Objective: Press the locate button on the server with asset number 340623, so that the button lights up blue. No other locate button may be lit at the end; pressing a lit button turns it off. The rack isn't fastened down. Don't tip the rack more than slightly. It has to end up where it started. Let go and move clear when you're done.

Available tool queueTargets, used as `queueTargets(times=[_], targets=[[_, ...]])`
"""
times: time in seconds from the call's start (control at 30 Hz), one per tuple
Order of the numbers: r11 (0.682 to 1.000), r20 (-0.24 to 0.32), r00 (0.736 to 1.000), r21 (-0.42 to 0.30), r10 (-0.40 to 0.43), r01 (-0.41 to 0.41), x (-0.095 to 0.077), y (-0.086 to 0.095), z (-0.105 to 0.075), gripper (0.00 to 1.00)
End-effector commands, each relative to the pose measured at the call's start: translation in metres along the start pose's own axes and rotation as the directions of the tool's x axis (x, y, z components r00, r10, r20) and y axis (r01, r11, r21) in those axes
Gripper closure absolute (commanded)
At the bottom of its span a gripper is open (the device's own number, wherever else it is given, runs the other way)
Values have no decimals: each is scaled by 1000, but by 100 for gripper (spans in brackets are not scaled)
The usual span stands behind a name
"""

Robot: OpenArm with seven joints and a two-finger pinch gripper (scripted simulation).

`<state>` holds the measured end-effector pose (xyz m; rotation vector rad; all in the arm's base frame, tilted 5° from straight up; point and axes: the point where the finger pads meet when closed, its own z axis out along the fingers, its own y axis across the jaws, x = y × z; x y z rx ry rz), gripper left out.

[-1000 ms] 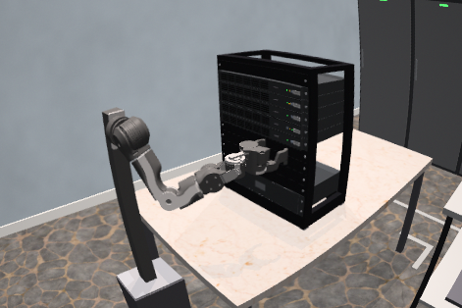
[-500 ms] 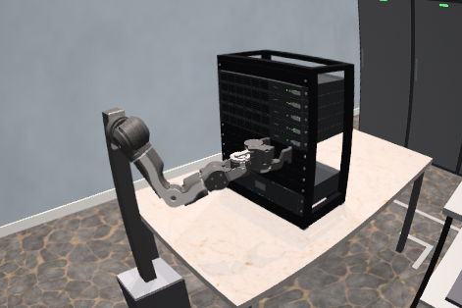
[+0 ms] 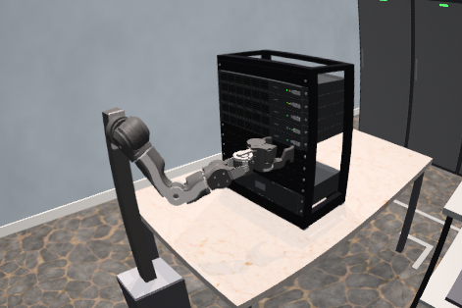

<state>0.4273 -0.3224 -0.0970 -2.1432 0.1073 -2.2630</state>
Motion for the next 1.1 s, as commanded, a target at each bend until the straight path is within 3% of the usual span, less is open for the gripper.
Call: queueTargets(times=[0.0,0.6,1.07], targets=[[1000,-6,1000,-5,-9,9,2,1,3,40],[1000,-6,1000,-5,-9,9,2,1,39,40],[1000,-6,1000,-5,-9,9,2,1,42,40]])
